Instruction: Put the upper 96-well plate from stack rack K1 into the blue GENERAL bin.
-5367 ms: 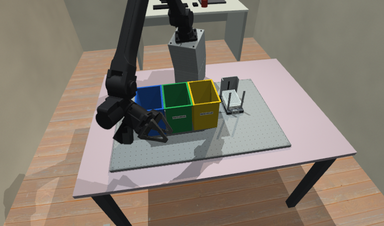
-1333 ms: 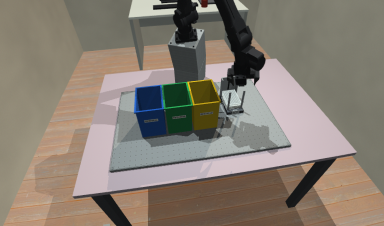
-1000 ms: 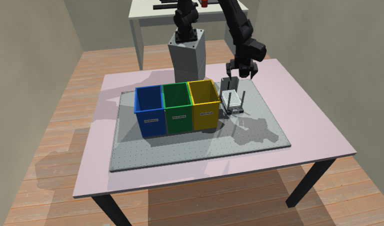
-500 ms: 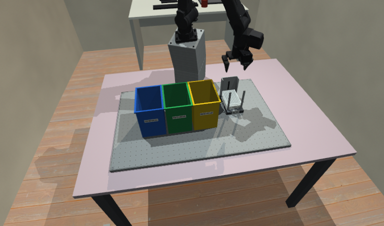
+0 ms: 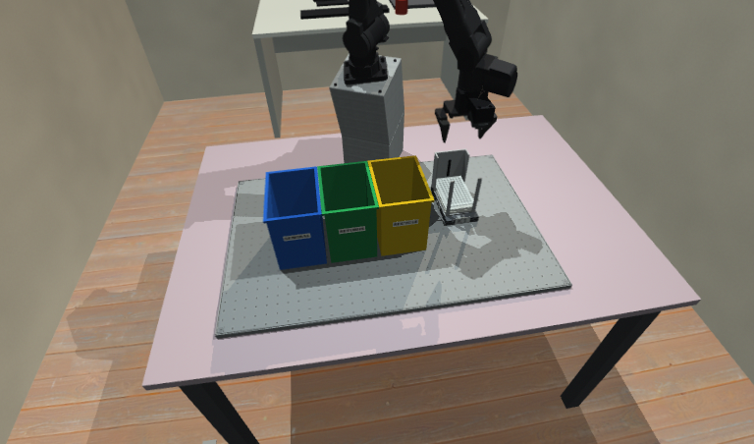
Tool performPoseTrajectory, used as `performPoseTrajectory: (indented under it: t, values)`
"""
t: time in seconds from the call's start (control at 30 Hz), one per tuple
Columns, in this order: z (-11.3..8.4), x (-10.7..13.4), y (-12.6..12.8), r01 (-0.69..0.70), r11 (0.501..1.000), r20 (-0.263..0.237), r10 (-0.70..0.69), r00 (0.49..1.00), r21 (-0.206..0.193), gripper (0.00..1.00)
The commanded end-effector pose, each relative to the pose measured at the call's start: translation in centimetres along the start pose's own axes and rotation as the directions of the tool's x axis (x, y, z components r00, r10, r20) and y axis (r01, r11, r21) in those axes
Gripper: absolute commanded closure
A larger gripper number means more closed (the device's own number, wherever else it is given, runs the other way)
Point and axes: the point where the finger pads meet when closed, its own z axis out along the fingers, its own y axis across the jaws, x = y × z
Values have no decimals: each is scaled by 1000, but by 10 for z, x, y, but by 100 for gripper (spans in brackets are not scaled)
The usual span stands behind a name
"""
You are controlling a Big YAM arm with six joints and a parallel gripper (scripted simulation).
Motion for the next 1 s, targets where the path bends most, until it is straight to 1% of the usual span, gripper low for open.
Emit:
performPoseTrajectory:
  t: [0.0,0.03,0.2,0.3,0.37,0.57,0.77,0.87,0.97]
  values:
    - [-4,-7,8,-2,1000,16,3,1000,-16,0]
    - [2,-2,9,10,1000,12,-10,1000,-12,0]
    - [15,0,-2,2,1000,-1,-2,1000,3,0]
    - [16,1,-1,7,1000,0,-7,1000,2,0]
    - [18,-3,1,0,1000,4,0,1000,-2,0]
    - [29,1,-2,4,1000,-1,-4,1000,2,0]
    - [39,-2,-1,1,1000,1,-1,1000,-1,0]
    - [40,1,3,14,1000,2,-14,1000,-4,0]
    - [46,-1,-1,1,1000,1,-1,1000,0,0]
